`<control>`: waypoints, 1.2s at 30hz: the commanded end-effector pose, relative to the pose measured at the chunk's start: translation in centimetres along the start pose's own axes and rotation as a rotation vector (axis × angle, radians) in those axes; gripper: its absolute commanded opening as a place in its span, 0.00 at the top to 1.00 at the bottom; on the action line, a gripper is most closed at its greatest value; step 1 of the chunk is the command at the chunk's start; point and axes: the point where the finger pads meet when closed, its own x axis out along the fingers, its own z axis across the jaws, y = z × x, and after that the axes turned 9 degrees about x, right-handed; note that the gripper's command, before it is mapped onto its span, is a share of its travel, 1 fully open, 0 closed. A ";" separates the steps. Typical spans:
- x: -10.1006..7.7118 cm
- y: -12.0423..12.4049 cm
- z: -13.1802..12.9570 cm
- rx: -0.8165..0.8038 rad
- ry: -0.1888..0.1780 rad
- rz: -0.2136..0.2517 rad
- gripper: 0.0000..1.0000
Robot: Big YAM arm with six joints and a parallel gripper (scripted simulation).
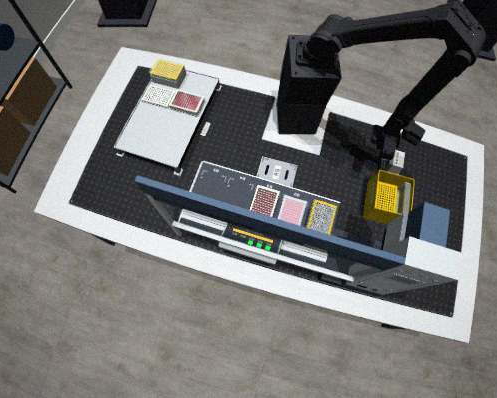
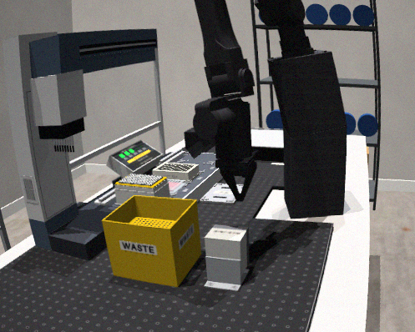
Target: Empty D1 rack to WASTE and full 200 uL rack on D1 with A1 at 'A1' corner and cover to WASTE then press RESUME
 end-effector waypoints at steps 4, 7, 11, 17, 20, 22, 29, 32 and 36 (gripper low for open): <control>1.6 -0.3 -0.5 -0.004 0.005 0.000 1.00; 2.1 -0.3 -0.5 -0.004 0.005 0.000 1.00; 2.7 -0.3 -0.5 -0.004 0.006 0.000 1.00; 3.4 -0.3 -0.5 -0.004 0.006 0.000 1.00; 3.9 -0.3 -0.5 -0.004 0.006 0.000 1.00; 4.2 -0.3 -0.5 -0.004 0.006 0.000 1.00; 5.4 -0.3 -0.6 -0.004 0.006 0.000 1.00; 5.9 -0.3 -0.6 -0.004 0.006 0.000 1.00; 6.3 -0.3 -0.6 -0.004 0.006 0.000 1.00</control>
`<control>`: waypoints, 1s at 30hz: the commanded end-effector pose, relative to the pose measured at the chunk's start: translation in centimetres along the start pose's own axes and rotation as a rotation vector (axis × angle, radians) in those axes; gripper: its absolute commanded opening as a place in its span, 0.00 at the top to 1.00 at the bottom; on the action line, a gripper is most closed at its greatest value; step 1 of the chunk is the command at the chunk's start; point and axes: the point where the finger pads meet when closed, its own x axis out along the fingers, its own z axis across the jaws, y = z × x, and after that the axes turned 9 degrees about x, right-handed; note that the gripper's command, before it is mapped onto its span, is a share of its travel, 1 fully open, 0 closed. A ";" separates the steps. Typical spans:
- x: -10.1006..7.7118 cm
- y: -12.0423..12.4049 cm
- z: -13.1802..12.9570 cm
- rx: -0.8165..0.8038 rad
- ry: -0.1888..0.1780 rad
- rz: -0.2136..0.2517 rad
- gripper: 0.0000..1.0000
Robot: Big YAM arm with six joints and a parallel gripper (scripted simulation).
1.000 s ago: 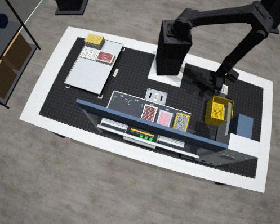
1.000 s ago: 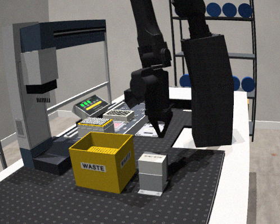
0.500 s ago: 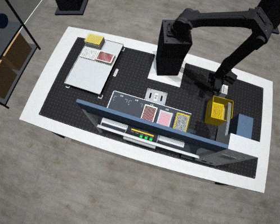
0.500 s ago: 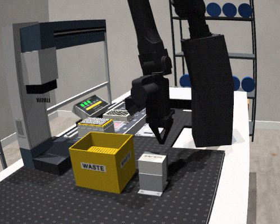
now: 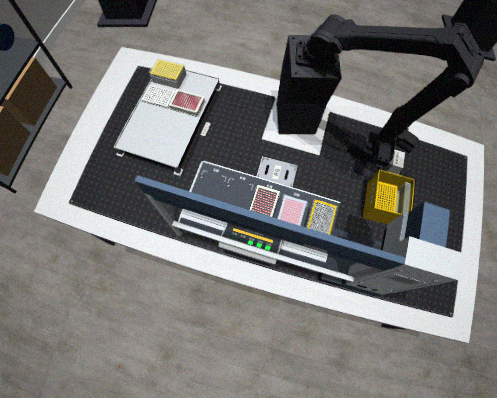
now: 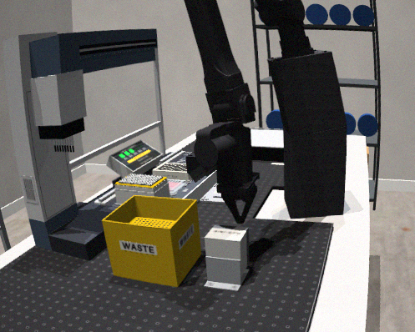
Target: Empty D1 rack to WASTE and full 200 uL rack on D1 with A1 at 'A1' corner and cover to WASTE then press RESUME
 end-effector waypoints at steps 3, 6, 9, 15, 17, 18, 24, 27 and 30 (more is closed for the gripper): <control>1.4 -0.3 -0.7 -0.004 0.008 0.001 1.00; 1.4 -0.2 -1.1 -0.005 0.014 0.002 1.00; 1.4 -0.2 -1.2 -0.006 0.016 0.002 1.00; 1.4 -0.2 -1.2 -0.006 0.016 0.002 1.00; 1.4 -0.2 -1.2 -0.006 0.016 0.002 1.00; 1.4 -0.2 -1.2 -0.006 0.016 0.002 1.00; 1.4 -0.2 -1.2 -0.006 0.016 0.002 1.00; 1.4 -0.2 -1.2 -0.006 0.016 0.002 1.00; 1.4 -0.2 -1.2 -0.006 0.016 0.002 1.00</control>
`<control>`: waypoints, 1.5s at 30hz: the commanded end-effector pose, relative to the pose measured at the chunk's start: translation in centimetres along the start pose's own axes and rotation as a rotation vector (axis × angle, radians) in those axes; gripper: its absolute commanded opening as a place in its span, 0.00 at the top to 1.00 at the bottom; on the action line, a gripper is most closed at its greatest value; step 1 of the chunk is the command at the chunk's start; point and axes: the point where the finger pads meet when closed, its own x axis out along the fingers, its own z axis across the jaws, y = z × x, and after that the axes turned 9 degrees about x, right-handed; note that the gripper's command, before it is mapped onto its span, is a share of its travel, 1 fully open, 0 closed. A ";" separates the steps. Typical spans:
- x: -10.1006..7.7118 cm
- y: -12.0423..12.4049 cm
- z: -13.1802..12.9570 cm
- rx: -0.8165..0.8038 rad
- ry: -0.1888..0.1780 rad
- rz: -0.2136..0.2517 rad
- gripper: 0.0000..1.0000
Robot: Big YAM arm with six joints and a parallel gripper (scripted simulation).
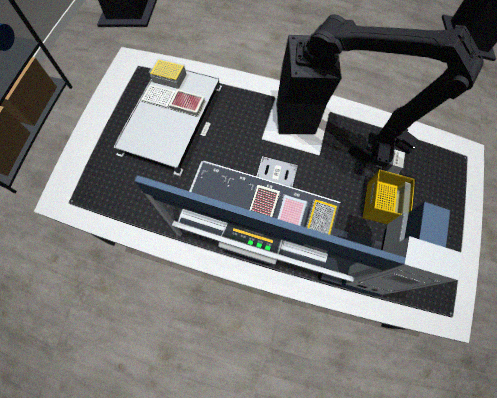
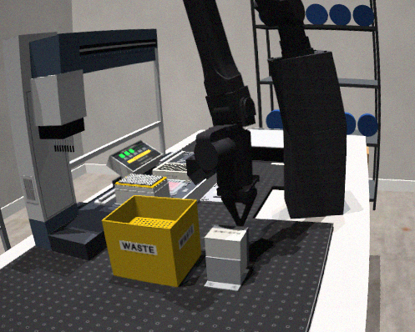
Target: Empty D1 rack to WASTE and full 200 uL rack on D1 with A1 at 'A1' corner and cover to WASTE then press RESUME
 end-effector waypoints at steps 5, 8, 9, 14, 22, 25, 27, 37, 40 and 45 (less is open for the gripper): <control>0.8 -0.1 -1.2 -0.005 0.017 0.002 1.00; 0.8 -0.1 -1.2 -0.005 0.017 0.002 1.00; 0.8 -0.1 -1.2 -0.005 0.017 0.002 1.00; 0.8 -0.1 -1.2 -0.005 0.017 0.002 1.00; 0.8 0.4 -0.8 -0.008 0.027 0.005 1.00; 0.7 0.8 -0.2 -0.009 0.025 0.005 1.00; 0.7 0.9 0.1 -0.009 0.025 0.005 1.00; 0.8 0.7 1.4 0.002 0.027 0.002 1.00; 0.8 1.2 1.9 -0.009 0.025 0.003 1.00; 0.8 1.3 2.8 -0.009 0.025 0.003 1.00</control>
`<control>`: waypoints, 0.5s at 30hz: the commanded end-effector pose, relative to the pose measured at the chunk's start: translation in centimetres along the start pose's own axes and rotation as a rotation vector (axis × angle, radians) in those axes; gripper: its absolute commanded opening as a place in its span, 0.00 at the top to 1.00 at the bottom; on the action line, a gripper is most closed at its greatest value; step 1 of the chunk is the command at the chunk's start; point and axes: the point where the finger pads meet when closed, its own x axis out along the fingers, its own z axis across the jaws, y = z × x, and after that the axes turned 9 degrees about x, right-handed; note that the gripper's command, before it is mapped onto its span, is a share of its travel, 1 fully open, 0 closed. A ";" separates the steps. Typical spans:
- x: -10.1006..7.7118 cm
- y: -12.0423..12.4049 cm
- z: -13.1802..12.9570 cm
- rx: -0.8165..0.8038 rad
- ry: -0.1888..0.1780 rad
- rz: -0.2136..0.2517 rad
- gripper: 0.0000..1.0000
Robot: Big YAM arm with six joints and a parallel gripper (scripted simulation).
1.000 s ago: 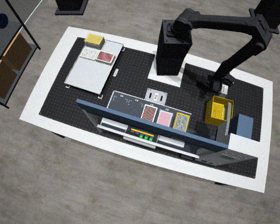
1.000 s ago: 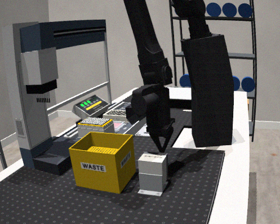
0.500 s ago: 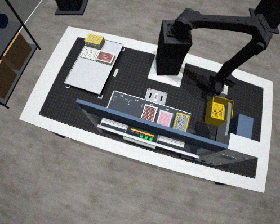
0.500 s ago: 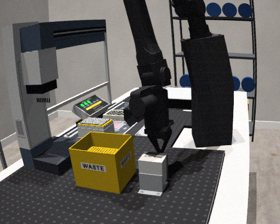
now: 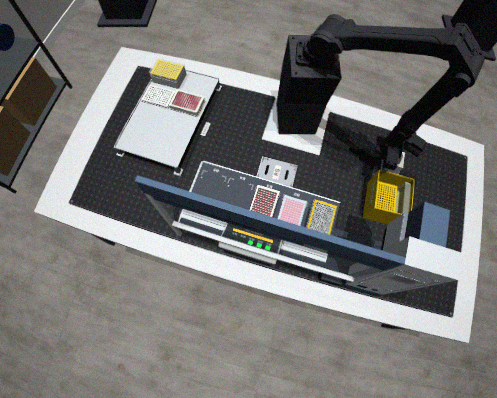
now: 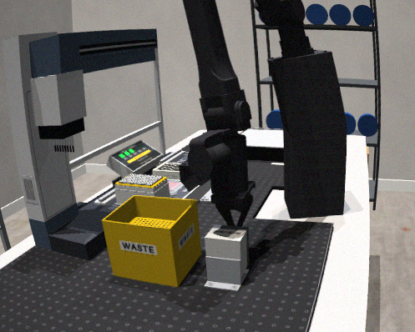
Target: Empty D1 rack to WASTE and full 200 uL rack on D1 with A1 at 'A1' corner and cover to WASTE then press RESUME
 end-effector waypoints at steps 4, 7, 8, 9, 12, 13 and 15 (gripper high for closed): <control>0.6 0.5 -0.4 0.009 0.028 0.000 1.00; 0.6 0.5 -0.7 0.009 0.033 0.001 1.00; 0.6 0.5 -0.7 0.009 0.033 0.001 1.00; 0.6 0.5 -0.5 0.008 0.031 0.001 1.00; 0.6 0.7 -0.2 0.006 0.027 0.001 1.00; 0.6 0.7 -0.1 0.004 0.026 0.001 1.00; 0.6 0.8 -0.1 0.002 0.027 0.001 1.00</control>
